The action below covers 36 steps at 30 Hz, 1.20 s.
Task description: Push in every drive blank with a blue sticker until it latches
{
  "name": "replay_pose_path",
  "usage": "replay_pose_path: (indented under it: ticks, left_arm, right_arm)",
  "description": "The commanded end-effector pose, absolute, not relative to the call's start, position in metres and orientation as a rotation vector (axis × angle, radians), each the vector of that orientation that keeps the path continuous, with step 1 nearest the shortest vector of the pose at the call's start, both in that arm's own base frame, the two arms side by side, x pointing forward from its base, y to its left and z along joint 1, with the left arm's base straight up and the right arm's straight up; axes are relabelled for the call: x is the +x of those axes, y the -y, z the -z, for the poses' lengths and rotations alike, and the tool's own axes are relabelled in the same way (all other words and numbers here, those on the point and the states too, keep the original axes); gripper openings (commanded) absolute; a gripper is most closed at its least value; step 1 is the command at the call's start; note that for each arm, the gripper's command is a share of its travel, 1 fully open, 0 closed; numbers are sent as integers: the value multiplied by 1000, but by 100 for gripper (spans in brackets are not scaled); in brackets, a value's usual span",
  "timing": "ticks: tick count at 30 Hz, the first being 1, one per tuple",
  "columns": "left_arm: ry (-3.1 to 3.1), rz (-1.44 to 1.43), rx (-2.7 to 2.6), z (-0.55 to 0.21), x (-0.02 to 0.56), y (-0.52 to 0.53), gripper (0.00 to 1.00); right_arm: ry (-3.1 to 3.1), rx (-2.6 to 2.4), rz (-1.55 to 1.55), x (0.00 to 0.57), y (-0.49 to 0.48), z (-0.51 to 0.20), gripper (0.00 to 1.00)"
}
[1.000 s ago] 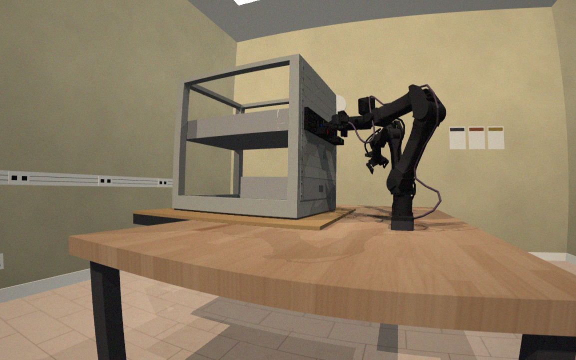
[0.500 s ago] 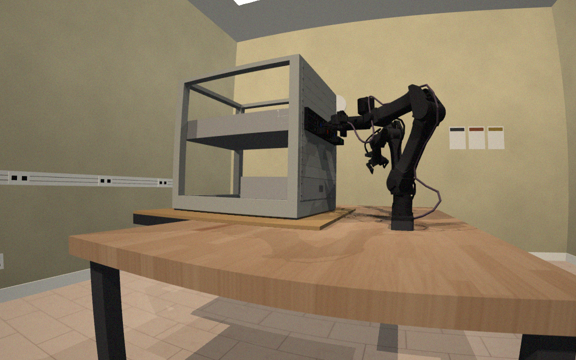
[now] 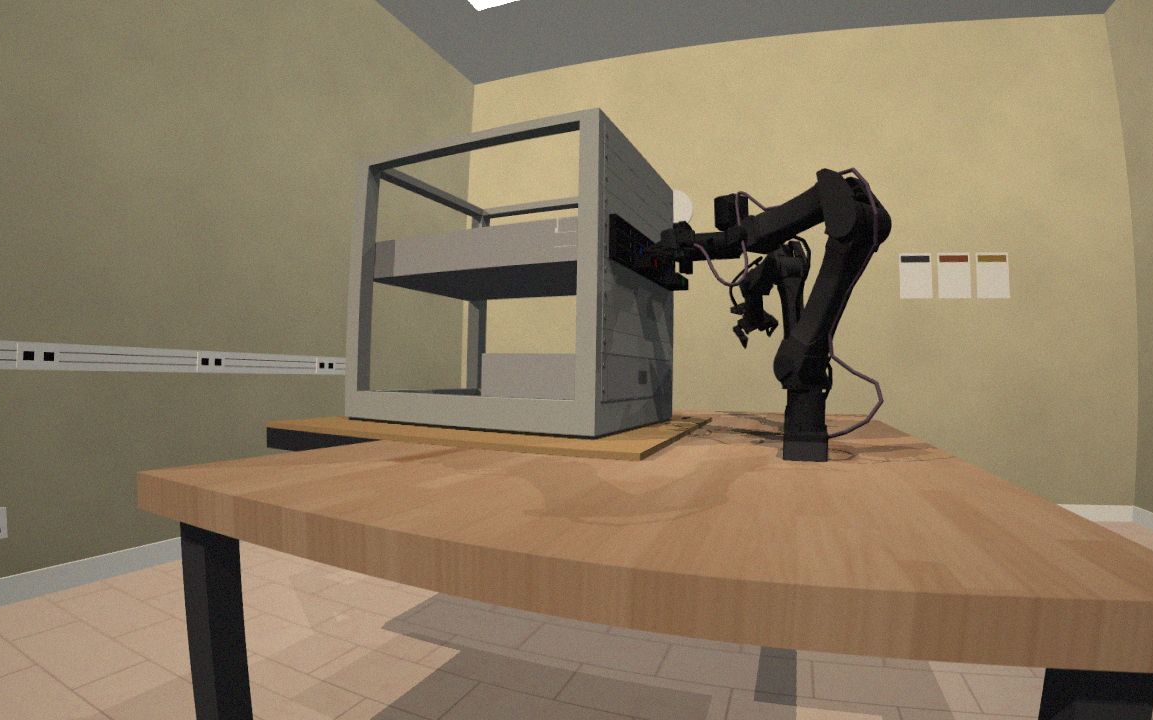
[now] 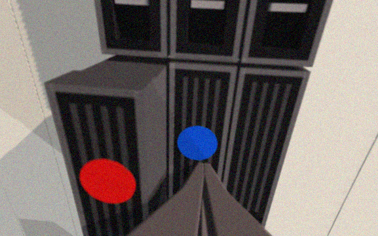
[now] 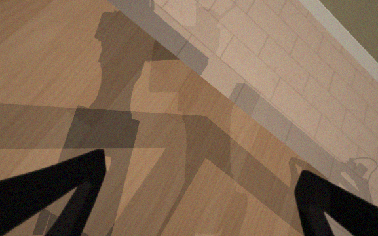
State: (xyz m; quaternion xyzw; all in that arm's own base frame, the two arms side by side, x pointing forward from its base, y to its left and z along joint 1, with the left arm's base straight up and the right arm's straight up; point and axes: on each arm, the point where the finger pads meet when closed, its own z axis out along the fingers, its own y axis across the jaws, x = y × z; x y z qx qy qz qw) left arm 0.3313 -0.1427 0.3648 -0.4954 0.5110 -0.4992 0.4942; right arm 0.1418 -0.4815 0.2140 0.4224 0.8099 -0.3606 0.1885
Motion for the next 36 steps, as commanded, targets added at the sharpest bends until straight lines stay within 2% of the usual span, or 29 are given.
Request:
replay_pose_path:
  ticks: [1, 28, 36]
  left_arm:
    - [-1197, 1257, -1194, -387, 330, 140, 0]
    - [-1202, 1245, -1196, -382, 339, 142, 0]
    - [-1229, 1223, -1197, -370, 315, 139, 0]
  right_arm:
    - [-2251, 1182, 1032, 142, 483, -224, 100]
    - [-2251, 1182, 1032, 142, 483, -224, 100]
    - [-2251, 1182, 1032, 142, 483, -224, 100]
